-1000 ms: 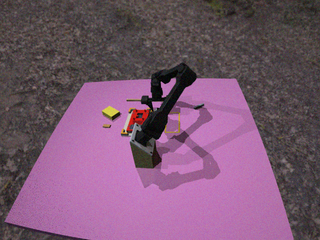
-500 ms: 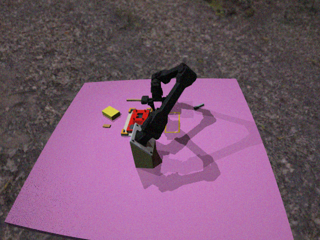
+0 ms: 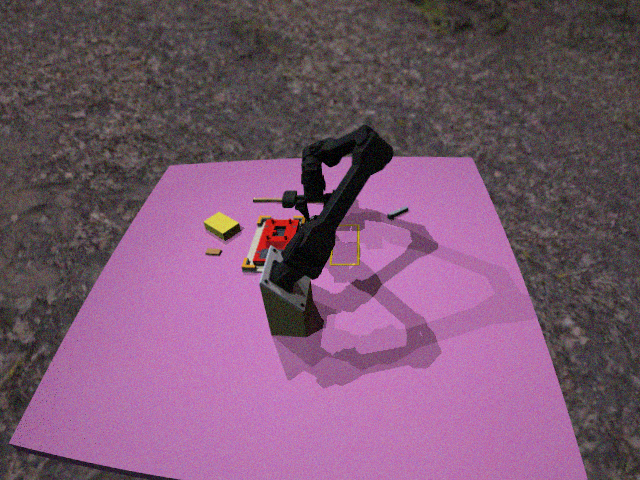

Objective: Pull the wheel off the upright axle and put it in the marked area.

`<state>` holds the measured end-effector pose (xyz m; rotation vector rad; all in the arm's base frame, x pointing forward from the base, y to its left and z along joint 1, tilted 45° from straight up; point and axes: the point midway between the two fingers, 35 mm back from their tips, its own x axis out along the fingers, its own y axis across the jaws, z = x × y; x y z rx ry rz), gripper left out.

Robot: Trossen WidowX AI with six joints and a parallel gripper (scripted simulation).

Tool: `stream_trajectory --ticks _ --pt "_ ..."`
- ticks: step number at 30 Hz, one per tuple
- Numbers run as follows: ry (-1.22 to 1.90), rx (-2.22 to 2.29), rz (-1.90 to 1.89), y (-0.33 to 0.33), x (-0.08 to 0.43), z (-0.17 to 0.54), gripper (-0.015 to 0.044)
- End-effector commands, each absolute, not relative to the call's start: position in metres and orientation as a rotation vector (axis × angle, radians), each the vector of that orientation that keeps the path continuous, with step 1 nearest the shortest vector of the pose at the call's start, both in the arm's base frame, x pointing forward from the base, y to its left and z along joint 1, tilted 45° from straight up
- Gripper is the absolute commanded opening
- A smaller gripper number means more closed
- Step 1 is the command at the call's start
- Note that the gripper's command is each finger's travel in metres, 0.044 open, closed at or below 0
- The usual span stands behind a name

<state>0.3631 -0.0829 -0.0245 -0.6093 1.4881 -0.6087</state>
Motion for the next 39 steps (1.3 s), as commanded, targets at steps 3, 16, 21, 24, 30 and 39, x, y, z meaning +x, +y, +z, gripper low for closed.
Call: stream_trajectory --ticks 3,16,21,24,30,39 --pt "1.485 -0.605 -0.611 -0.0812 0.3636 -0.0228 0.0000" --pt "1.485 -0.606 -0.610 -0.0781 0.3637 -0.0198 0.0000" --pt "1.485 -0.606 -0.610 -0.0769 0.3638 -0.0187 0.0000" --pt "1.484 -0.607 -0.610 -0.0762 0.3638 -0.0180 0.0000" --pt "1.484 -0.607 -0.610 -0.0748 0.3638 -0.0166 0.0000" --pt "1.484 -0.608 -0.609 -0.0727 0.3639 -0.0146 0.0000"
